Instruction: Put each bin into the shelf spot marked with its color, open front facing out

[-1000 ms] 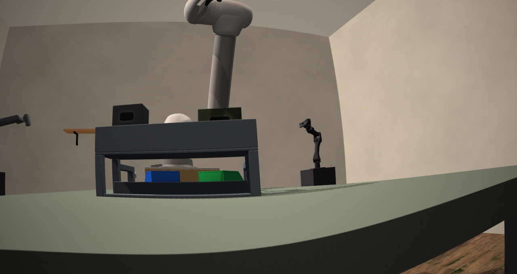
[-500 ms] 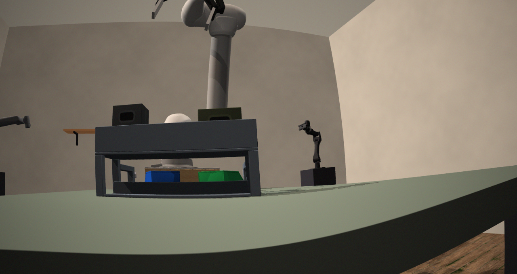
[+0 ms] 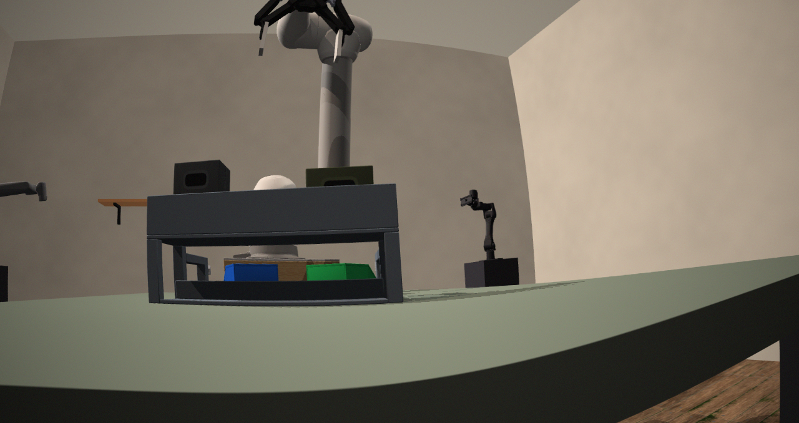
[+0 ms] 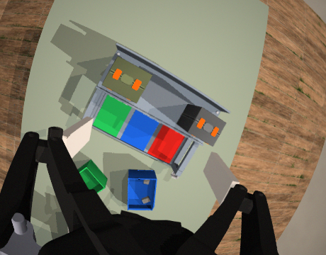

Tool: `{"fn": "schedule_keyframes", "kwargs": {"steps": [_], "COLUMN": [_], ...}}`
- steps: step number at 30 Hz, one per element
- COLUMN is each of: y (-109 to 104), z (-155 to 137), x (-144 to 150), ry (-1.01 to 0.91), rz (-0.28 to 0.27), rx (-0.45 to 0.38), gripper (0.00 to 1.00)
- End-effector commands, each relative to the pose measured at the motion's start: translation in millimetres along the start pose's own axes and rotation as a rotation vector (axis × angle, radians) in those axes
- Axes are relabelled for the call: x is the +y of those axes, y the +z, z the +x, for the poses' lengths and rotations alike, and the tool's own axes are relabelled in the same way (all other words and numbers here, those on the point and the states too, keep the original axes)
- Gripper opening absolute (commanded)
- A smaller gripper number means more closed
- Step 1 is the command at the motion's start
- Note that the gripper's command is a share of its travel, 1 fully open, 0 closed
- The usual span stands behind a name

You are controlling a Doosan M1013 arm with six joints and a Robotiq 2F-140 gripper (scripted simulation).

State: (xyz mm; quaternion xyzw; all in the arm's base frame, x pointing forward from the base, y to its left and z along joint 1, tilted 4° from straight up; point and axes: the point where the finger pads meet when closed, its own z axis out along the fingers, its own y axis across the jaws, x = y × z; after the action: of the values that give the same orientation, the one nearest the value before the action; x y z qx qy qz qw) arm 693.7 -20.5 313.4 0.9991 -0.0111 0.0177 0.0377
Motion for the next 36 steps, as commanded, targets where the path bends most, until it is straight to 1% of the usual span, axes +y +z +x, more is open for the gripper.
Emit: {"fn": "schedule_keyframes", "kwargs": {"steps": [1, 2, 3, 4, 5, 36], "y": [-7, -8, 15, 29, 36, 38], "z": [-40, -44, -47, -49, -50, -52], "x": [-16, -18, -16, -14, -13, -13], "ry": [-0.03, -0.035, -0.108, -0.153, -0.177, -0.181], "rz": [0.071, 0.08, 0.11, 0.128, 0.139, 0.141], "rx": [-0.033, -0.036, -0.035, -0.032, -0.03, -0.031], "gripper": [1.0, 1.0, 1.0, 1.0, 1.0, 1.0]}}
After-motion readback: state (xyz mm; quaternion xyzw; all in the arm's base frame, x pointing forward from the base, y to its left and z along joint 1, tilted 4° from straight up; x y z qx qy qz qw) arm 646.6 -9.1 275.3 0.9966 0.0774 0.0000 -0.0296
